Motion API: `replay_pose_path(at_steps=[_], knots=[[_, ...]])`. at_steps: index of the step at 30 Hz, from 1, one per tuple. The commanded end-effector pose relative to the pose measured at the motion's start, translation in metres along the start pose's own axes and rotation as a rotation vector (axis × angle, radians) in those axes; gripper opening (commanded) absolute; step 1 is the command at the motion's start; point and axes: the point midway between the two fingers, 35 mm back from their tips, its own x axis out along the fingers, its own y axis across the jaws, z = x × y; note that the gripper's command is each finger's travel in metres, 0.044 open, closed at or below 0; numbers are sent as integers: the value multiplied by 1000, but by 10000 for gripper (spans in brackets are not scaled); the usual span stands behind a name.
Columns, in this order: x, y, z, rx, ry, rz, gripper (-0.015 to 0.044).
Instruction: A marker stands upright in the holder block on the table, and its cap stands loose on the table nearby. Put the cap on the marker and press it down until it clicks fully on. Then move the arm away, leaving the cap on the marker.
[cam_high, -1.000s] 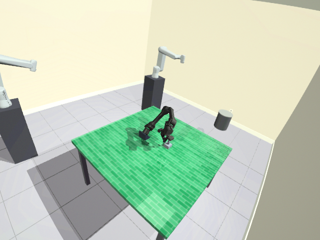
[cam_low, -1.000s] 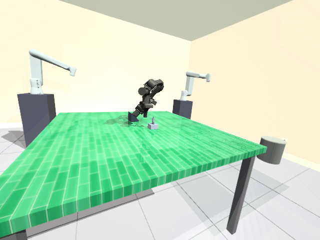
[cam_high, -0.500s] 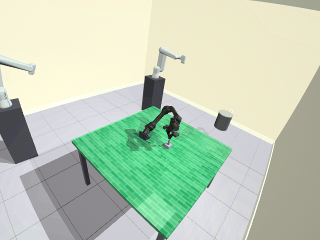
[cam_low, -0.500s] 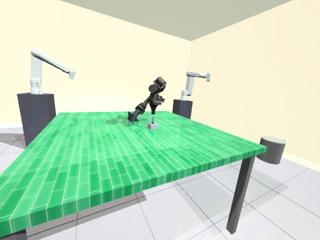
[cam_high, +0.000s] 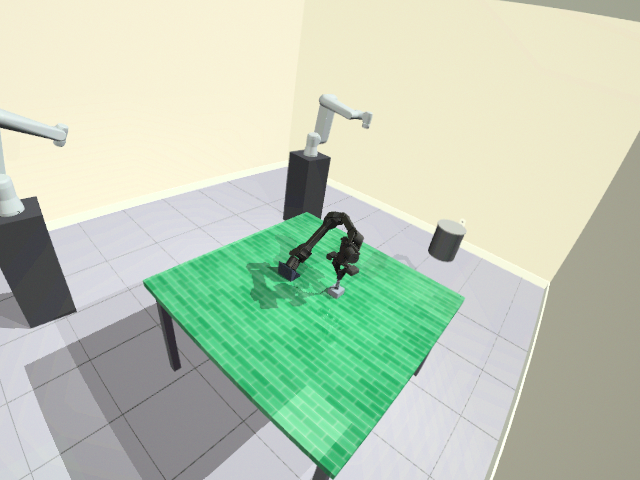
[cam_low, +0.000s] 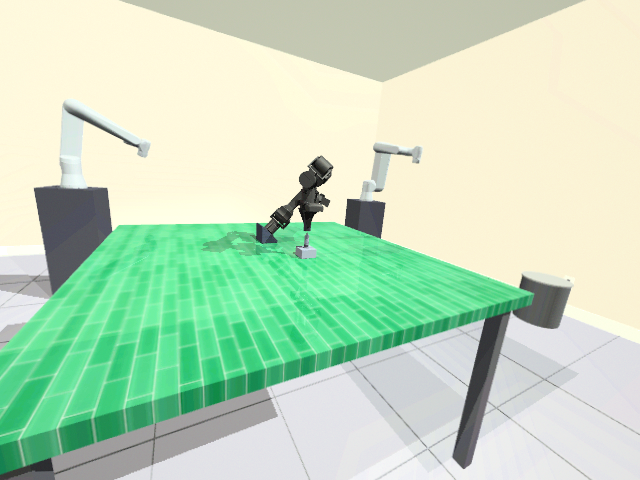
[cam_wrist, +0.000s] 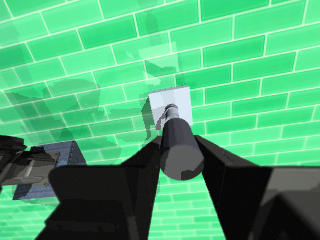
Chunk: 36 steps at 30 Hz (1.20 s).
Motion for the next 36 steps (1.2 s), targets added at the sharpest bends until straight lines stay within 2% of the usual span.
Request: replay_pose_path(at_steps=[1,29,35,36], knots=[[8,2,1,5,-6,9,0],[53,3,0,4,-8,8,0],[53,2,2,4,-8,8,0],[51,2,1,-3,-5,4,26]])
